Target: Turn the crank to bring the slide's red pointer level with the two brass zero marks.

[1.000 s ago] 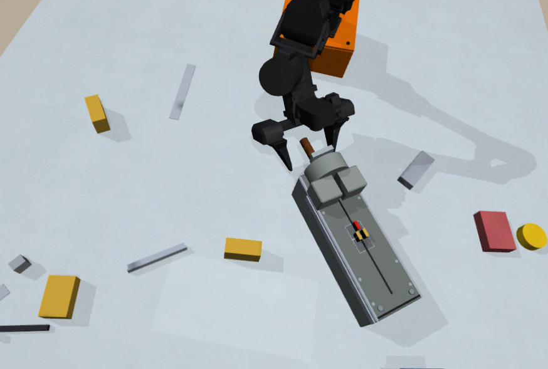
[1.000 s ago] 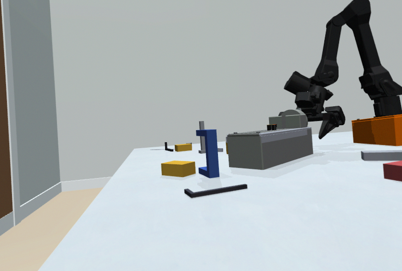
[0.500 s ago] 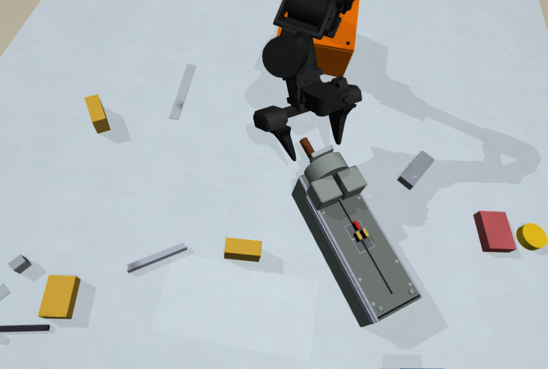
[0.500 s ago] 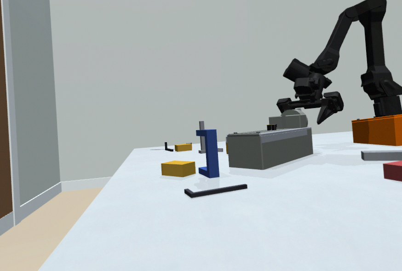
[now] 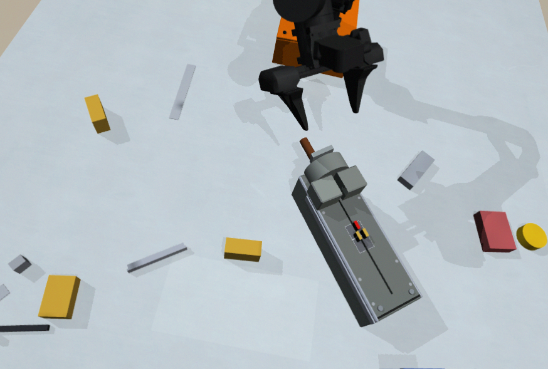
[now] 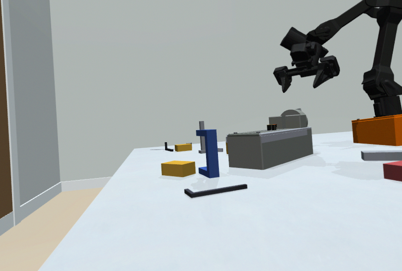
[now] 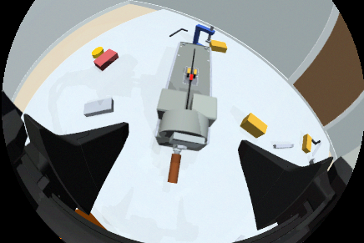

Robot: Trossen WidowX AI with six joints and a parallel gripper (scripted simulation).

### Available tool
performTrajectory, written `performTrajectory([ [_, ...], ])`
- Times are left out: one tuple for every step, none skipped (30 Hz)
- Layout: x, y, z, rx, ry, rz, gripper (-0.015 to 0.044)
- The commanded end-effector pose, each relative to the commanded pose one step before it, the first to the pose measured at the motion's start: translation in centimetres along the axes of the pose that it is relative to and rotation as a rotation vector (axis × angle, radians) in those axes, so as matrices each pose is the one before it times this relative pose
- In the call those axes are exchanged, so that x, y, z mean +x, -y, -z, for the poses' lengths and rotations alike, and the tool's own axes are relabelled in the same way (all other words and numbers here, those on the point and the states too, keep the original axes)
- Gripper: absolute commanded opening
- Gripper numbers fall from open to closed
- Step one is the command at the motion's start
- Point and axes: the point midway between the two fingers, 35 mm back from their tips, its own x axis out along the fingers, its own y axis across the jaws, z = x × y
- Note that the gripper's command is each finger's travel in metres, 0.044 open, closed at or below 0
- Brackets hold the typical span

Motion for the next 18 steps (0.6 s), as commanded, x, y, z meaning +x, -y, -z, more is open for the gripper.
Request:
performTrajectory([
  [-1.072, -0.250, -0.764, 0.0070, -0.00338, 0.00197, 0.0440],
  [0.162, 0.038, -0.166, 0.0107, -0.00671, 0.00333, 0.0440],
  [0.271, 0.054, -0.284, 0.0177, -0.01085, 0.00594, 0.0440],
  [0.337, 0.046, -0.363, 0.0218, -0.01282, 0.00800, 0.0440],
  [0.337, 0.022, -0.376, 0.0216, -0.01214, 0.00871, 0.0440],
  [0.337, -0.003, -0.388, 0.0215, -0.01141, 0.00936, 0.0440],
  [0.336, -0.029, -0.398, 0.0214, -0.01064, 0.00997, 0.0440],
  [0.335, -0.057, -0.407, 0.0212, -0.00984, 0.01054, 0.0440],
  [0.333, -0.086, -0.414, 0.0211, -0.00901, 0.01107, 0.0440],
  [0.330, -0.115, -0.420, 0.0210, -0.00816, 0.01154, 0.0440],
  [0.310, -0.198, -0.451, 0.0129, -0.00429, 0.00931, 0.0440],
  [0.307, -0.225, -0.452, 0.0129, -0.00359, 0.00951, 0.0440],
  [0.303, -0.253, -0.452, 0.0129, -0.00288, 0.00967, 0.0440],
  [0.298, -0.277, -0.447, 0.0132, -0.00228, 0.00987, 0.0440],
  [0.280, -0.247, -0.393, 0.0168, -0.00305, 0.01086, 0.0440],
  [0.275, -0.272, -0.389, 0.0168, -0.00234, 0.01100, 0.0440],
  [0.268, -0.296, -0.383, 0.0169, -0.00167, 0.01113, 0.0440],
  [0.257, -0.291, -0.355, 0.0185, -0.00163, 0.01165, 0.0440],
])
